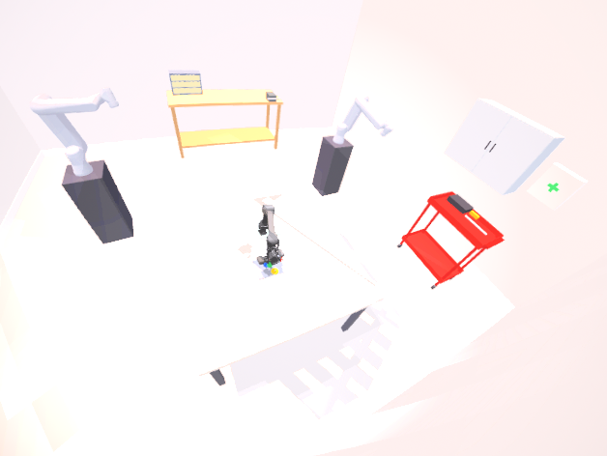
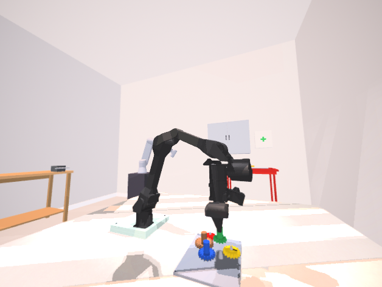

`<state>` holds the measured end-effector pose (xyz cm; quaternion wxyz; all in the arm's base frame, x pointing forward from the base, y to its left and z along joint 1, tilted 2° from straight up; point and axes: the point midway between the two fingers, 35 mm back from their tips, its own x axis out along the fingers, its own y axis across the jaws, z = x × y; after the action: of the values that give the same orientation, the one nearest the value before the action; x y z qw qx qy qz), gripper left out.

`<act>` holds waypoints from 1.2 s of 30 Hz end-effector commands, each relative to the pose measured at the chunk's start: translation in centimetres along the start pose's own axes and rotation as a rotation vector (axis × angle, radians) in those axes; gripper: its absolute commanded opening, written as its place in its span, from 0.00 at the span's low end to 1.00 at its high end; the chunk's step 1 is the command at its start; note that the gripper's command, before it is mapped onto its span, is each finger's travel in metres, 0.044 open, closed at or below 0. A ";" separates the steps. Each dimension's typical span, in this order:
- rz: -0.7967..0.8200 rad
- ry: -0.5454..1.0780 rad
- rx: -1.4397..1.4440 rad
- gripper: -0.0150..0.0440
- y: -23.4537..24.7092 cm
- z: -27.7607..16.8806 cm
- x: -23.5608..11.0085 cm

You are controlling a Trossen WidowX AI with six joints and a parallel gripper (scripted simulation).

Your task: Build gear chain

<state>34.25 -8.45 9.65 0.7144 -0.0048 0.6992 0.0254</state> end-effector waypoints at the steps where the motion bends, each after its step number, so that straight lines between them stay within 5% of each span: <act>1: 0.002 -0.002 0.009 0.25 0.0 0.1 0.0; 18: 0.002 -0.002 -0.197 0.25 0.0 0.0 2.1; 36: 0.002 -0.001 0.182 0.25 0.0 0.0 4.6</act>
<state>34.50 -8.37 5.75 0.7166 0.0376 0.6963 -0.0171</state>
